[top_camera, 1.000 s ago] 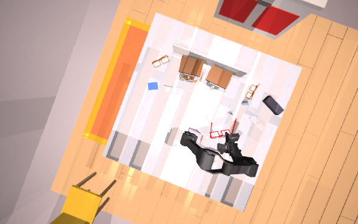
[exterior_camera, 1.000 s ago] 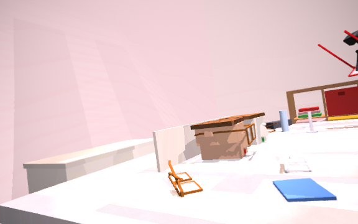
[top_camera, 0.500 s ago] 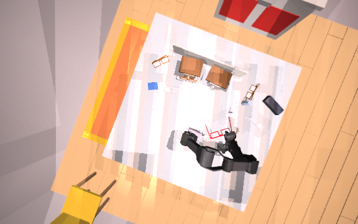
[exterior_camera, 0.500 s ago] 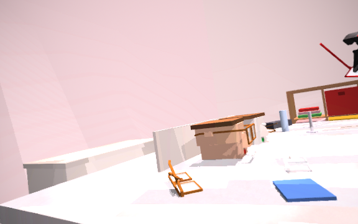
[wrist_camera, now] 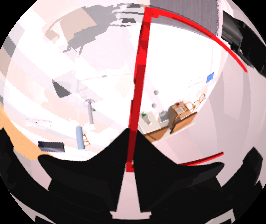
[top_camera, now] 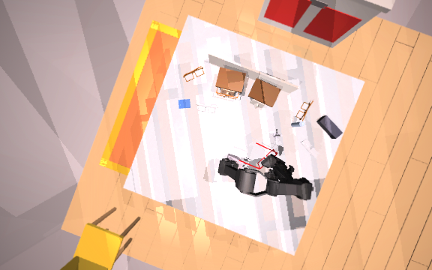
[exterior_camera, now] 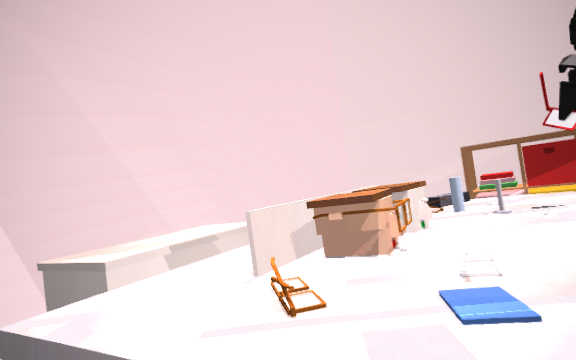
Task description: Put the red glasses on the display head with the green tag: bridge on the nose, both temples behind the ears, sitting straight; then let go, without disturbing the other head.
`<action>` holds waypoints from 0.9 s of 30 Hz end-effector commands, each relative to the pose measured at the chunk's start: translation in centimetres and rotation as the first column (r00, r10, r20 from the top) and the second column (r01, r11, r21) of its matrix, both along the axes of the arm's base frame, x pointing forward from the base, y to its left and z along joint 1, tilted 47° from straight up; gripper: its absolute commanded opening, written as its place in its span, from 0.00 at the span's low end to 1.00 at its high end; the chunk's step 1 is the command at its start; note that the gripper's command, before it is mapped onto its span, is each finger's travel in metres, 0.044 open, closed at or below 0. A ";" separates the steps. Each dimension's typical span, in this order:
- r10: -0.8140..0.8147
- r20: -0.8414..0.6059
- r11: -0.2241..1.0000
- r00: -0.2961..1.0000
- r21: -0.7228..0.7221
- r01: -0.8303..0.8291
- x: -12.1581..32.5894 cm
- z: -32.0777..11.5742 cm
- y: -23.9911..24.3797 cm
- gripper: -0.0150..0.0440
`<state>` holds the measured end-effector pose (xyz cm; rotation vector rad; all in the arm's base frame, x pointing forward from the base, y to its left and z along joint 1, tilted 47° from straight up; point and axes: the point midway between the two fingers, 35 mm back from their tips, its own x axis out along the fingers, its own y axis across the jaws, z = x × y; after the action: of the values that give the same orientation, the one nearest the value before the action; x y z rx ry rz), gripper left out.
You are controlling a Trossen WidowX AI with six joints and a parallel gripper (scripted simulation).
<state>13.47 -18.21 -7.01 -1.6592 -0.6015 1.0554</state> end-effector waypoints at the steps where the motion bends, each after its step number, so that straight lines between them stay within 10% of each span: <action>1: 0.103 0.129 0.990 0.986 -0.112 -0.089 0.6 0.4 0.4 0.25; 27: 0.717 0.541 0.675 0.439 -0.695 -0.247 3.9 1.3 2.8 0.25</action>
<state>16.93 -15.83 -6.09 -2.4762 -1.4808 0.9197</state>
